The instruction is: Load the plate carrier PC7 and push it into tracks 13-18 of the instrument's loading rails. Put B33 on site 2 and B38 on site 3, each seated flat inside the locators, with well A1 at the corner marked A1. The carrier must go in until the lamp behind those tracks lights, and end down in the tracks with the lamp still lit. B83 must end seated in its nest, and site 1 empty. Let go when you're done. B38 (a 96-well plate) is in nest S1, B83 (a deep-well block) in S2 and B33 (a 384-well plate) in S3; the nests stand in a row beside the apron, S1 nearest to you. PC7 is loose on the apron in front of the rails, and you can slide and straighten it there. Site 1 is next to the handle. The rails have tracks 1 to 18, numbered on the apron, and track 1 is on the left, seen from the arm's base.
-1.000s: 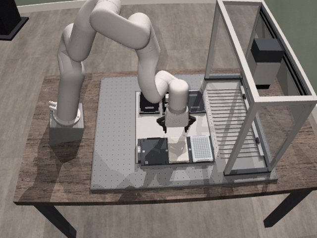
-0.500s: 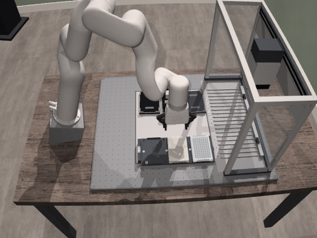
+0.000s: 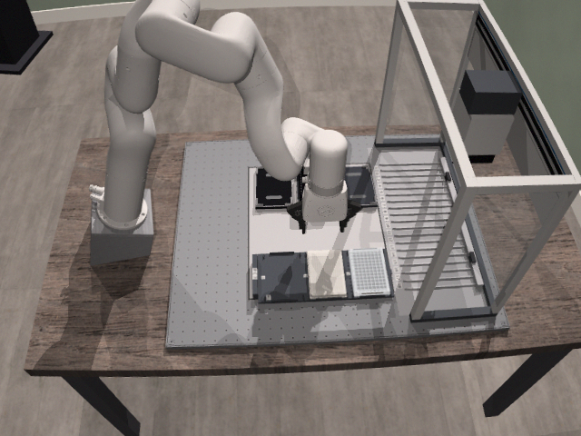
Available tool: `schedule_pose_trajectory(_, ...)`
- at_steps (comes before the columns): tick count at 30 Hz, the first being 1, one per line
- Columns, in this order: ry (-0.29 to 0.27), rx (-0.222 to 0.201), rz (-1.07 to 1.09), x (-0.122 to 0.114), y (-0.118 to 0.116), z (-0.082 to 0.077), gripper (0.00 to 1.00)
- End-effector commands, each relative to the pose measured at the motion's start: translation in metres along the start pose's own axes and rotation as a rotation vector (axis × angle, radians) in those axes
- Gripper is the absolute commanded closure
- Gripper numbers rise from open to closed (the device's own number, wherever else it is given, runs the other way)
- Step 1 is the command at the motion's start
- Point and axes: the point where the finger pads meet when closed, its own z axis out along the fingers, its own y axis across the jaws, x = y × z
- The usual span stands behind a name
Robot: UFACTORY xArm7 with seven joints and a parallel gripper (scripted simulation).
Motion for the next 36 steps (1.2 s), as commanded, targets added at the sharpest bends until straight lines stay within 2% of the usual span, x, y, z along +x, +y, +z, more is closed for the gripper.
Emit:
schedule_pose_trajectory(1,-0.001,-0.005,0.001,0.0,0.002,-0.007,0.0)
schedule_pose_trajectory(29,-0.001,-0.005,0.0,0.0,0.002,-0.051,0.0)
schedule_pose_trajectory(36,-0.001,-0.005,0.0,0.0,0.002,-0.051,0.0)
